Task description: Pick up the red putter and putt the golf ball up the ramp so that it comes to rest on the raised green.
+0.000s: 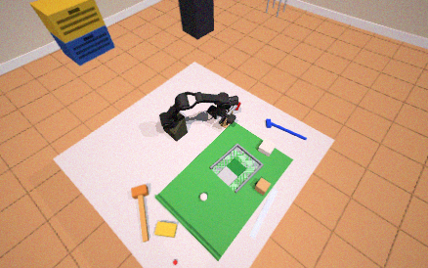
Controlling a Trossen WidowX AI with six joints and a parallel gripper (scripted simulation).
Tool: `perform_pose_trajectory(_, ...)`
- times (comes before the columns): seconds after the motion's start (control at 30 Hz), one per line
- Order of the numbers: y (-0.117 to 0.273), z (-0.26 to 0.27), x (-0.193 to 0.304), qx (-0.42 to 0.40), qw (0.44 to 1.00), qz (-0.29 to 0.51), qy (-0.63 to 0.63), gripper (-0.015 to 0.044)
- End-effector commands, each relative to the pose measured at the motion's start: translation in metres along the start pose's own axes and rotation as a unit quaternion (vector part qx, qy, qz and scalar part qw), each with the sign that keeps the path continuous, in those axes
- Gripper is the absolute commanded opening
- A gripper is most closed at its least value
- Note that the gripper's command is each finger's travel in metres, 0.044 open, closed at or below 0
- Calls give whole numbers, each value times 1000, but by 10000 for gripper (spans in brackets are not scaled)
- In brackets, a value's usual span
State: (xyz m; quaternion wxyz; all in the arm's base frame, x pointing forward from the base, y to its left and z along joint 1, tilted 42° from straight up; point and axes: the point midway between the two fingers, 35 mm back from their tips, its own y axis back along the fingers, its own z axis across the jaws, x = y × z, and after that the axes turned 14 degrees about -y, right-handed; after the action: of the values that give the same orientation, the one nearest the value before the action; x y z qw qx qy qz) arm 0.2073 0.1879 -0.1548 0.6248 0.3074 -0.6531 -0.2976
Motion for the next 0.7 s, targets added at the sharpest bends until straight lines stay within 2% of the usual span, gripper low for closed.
perform_pose_trajectory(0.0,-4,-1,0,2,1000,0,2,440)
perform_pose_trajectory(0.47,-23,-1,0,2,1000,0,2,440)
perform_pose_trajectory(0.67,-20,-1,0,1,1000,-1,-1,282)
